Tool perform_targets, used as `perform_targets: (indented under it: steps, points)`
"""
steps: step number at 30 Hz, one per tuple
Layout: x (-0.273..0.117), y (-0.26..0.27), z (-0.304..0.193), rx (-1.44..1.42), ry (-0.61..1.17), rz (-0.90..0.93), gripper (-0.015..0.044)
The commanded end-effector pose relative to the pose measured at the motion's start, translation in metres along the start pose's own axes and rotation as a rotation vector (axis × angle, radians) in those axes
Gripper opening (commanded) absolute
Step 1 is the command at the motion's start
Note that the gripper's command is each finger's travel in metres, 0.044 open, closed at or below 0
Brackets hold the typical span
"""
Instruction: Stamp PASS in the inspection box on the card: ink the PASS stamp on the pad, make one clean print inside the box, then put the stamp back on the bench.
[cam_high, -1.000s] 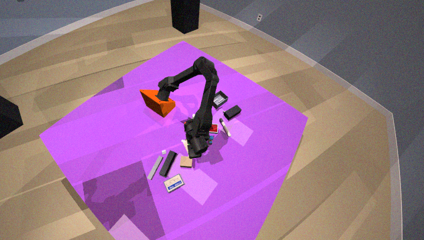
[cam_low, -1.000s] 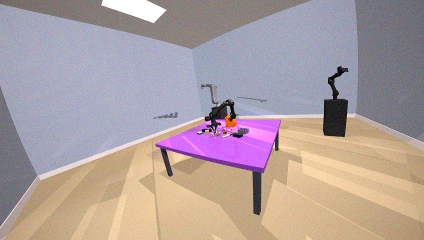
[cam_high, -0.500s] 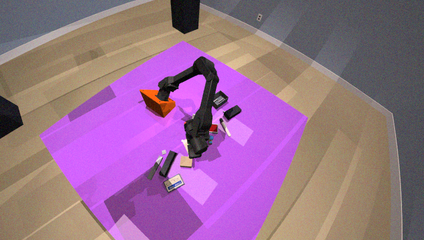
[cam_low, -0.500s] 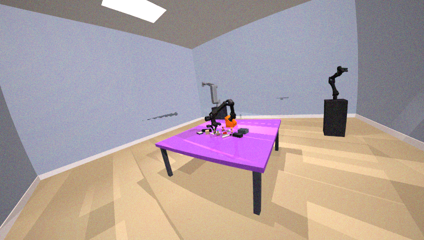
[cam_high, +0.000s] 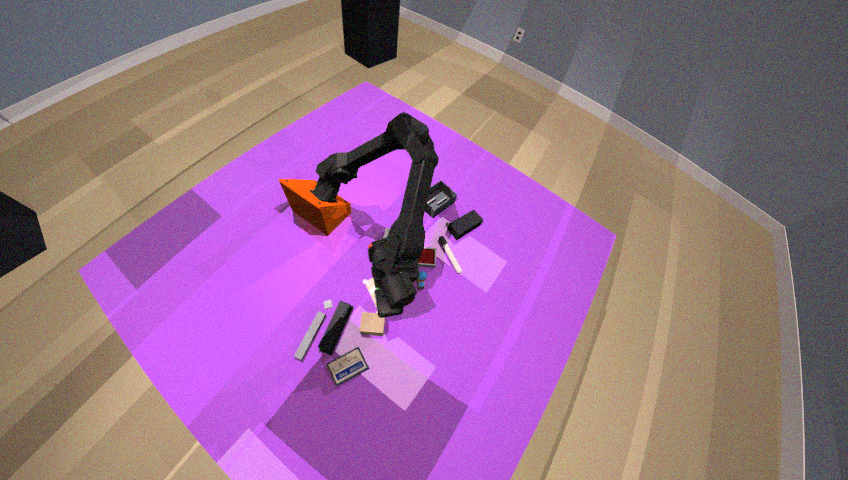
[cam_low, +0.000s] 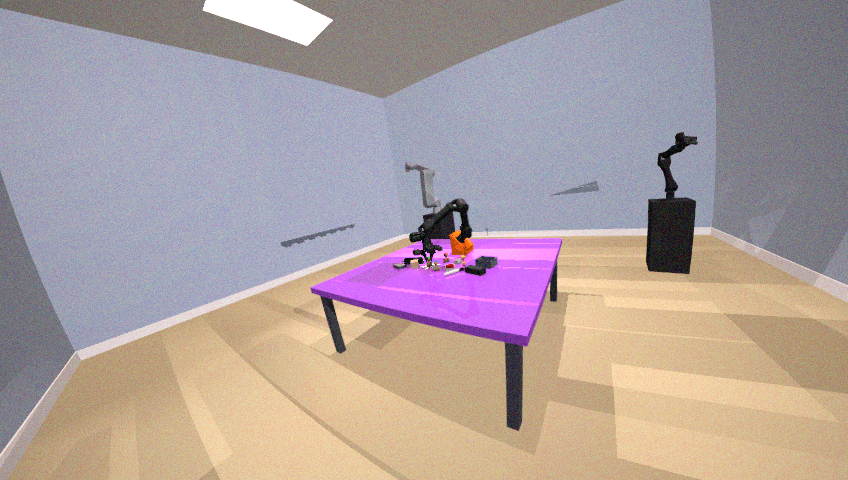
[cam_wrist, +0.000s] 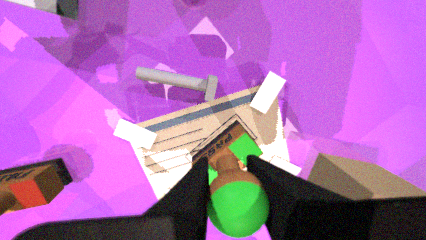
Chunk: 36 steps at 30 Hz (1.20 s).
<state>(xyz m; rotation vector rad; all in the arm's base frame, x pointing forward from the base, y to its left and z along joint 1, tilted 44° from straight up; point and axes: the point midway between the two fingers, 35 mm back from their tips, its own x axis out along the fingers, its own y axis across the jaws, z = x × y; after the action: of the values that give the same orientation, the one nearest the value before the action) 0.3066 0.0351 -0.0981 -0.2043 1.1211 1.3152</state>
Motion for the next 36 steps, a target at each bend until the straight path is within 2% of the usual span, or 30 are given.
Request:
perform_targets:
  steps: [1, 36]
  points:
    - [0.0032, 0.0003, 0.0013, 0.000, -0.005, 0.002, 0.0000]
    - [-0.0025, 0.0001, 0.0012, 0.000, -0.004, 0.002, 0.0000]
